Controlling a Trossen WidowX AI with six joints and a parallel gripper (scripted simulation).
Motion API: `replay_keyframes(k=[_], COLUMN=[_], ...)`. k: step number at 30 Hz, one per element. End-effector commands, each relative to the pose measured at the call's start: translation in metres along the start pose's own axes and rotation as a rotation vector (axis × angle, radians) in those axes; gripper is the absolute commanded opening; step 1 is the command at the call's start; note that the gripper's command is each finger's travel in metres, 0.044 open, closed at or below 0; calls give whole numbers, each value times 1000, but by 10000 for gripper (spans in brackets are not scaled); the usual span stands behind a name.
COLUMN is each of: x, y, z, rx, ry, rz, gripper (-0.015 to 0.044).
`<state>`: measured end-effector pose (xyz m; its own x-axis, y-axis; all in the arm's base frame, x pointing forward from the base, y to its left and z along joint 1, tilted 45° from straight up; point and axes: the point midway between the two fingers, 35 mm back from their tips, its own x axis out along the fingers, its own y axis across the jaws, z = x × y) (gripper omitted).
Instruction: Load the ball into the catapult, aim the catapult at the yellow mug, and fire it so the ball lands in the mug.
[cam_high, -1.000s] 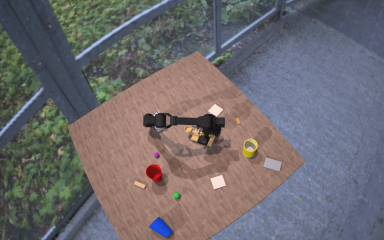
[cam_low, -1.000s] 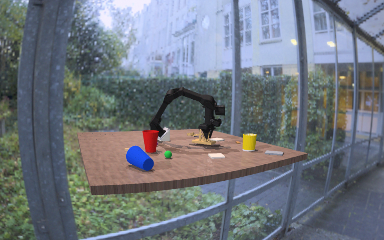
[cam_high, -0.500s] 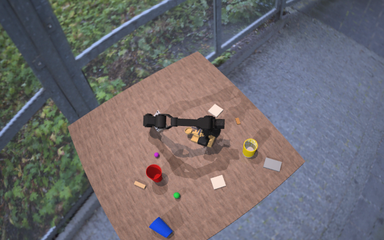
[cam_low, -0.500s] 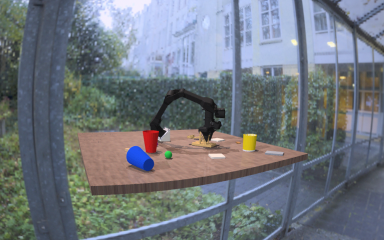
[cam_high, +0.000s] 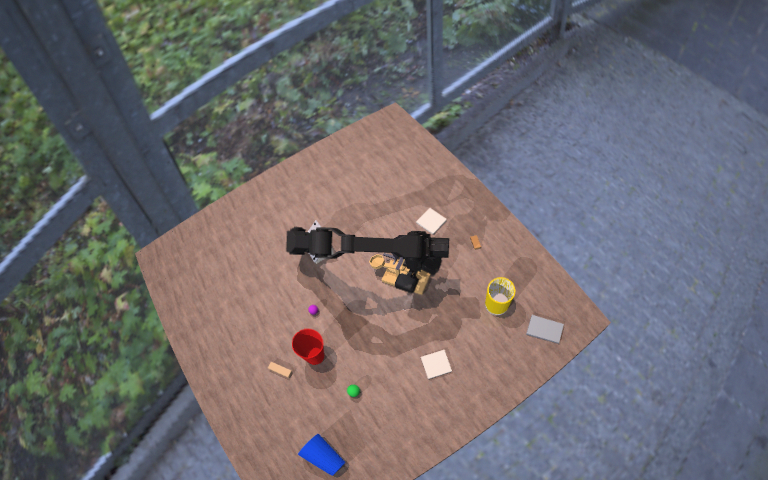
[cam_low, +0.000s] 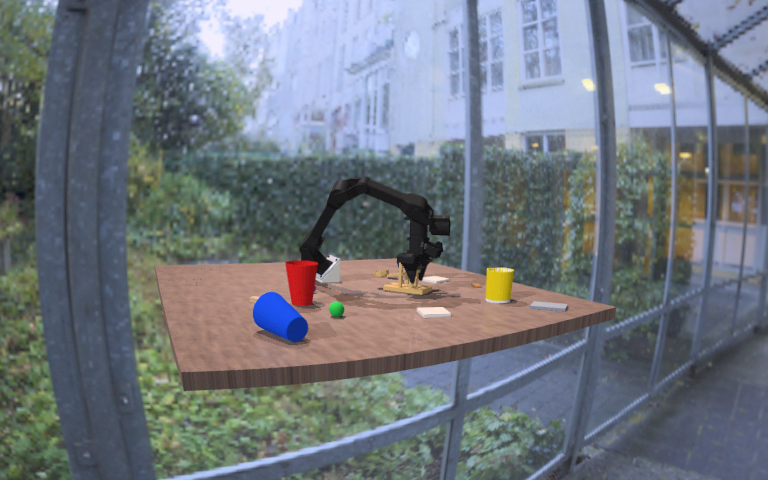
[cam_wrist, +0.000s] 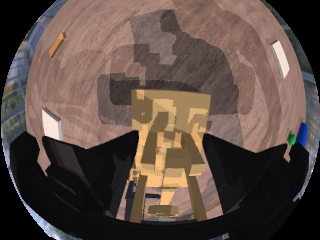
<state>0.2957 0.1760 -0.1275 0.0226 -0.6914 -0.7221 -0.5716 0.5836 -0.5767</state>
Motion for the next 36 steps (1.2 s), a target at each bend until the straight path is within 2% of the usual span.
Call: replay_keyframes(k=[1, 2, 7, 10, 12, 13, 20, 25, 36], x=[-8, -18, -82, -100, -100, -88, -93, -50, -41], y=[0, 0, 1, 1, 1, 2, 2, 1, 1], z=[2, 3, 3, 0, 0, 3, -3, -3, -2], rx=[2, 2, -1, -2, -2, -7, -10, -10, -9], ry=[0, -1, -1, 0, 0, -16, 2, 2, 2], rz=[1, 2, 4, 4, 4, 1, -1, -3, -3], gripper=[420, 440, 440, 440, 440, 440, 440, 440, 440])
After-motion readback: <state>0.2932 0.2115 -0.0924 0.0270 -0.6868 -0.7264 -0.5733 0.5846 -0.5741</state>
